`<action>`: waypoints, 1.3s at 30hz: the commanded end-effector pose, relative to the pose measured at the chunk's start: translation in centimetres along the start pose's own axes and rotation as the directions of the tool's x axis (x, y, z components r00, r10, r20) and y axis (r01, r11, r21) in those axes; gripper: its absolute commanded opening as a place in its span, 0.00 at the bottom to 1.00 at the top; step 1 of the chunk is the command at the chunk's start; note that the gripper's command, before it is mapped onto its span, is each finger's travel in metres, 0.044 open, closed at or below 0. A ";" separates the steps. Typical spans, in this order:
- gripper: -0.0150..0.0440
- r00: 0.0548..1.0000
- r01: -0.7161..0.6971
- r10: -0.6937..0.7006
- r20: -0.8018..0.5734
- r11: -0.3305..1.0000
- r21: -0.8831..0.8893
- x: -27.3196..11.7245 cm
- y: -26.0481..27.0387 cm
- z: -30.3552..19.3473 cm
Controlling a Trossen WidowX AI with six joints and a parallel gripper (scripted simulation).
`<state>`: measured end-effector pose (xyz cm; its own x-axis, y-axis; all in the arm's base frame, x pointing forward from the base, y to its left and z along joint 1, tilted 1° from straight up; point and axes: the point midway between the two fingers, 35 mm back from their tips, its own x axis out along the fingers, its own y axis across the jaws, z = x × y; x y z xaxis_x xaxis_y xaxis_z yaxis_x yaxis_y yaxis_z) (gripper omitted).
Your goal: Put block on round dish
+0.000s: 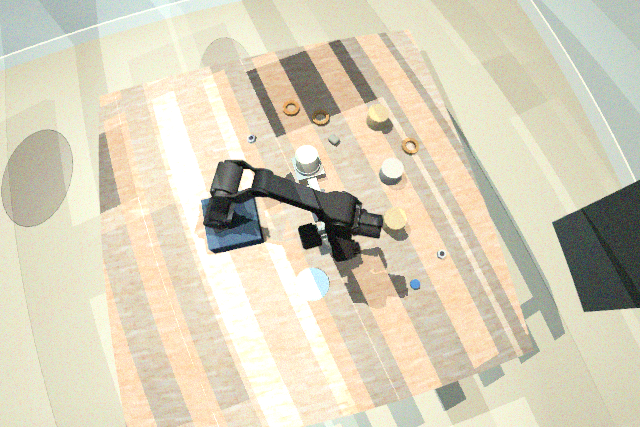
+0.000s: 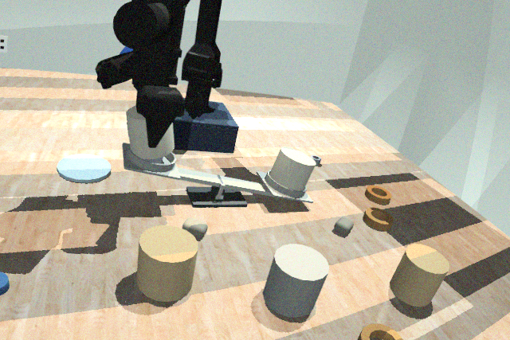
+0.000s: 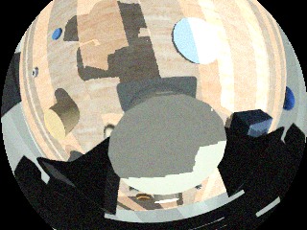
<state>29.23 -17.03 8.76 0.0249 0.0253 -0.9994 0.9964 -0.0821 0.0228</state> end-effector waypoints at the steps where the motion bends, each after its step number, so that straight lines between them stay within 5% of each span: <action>1: 0.25 1.000 -0.017 0.017 0.019 1.000 0.004 -1.0 0.3 0.5; 39: 0.25 1.000 -0.017 0.017 0.019 1.000 0.004 -5.9 -0.4 0.1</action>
<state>28.67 -17.16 14.01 0.0331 0.0136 -0.9994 0.9953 -0.0910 0.0318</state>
